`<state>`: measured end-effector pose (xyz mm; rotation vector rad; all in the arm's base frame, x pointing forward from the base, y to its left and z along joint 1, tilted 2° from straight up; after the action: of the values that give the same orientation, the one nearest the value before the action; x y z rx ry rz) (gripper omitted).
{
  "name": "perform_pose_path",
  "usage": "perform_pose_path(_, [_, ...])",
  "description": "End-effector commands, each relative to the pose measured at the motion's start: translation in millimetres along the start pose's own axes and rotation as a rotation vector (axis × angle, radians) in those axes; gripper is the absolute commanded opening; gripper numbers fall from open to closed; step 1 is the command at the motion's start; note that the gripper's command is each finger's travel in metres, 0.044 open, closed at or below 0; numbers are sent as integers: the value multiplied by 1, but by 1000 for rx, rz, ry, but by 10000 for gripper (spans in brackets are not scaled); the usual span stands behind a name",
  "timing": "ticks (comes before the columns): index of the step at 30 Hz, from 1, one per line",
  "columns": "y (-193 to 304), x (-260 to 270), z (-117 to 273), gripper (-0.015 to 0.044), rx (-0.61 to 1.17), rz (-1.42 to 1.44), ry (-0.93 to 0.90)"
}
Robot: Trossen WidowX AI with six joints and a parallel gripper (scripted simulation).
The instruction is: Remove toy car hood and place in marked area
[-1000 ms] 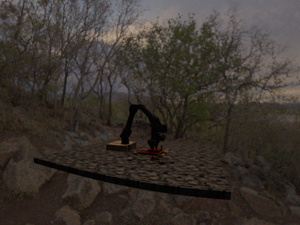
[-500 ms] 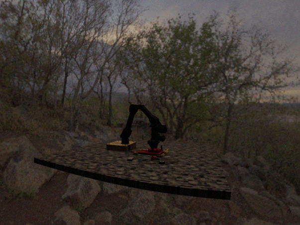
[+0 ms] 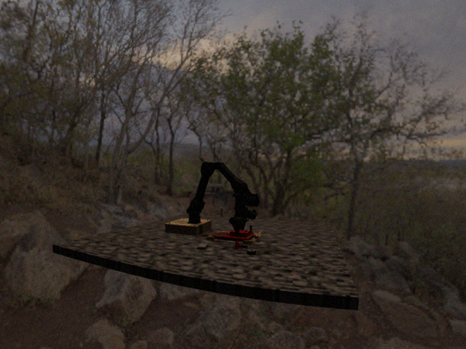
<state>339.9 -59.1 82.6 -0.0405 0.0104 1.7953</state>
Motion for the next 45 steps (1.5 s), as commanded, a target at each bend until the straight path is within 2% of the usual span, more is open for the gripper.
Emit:
perform_pose_path(1, [0, 0, 5, 0, -5, 0, 2])
perform_pose_path(38, [0, 0, 29, 0, -4, -1, 2])
perform_pose_path(45, [-1, 0, 54, 0, -5, -1, 2])
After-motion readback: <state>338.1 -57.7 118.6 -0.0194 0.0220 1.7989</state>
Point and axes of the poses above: the point midway between the two fingers, 35 mm back from their tips, its own z axis back along the fingers, its own x axis across the jaws, y = z × x, the point moved 6 cm from there along z, back along the fingers, and after that the axes turned 9 degrees about z, right-handed, at the moved point
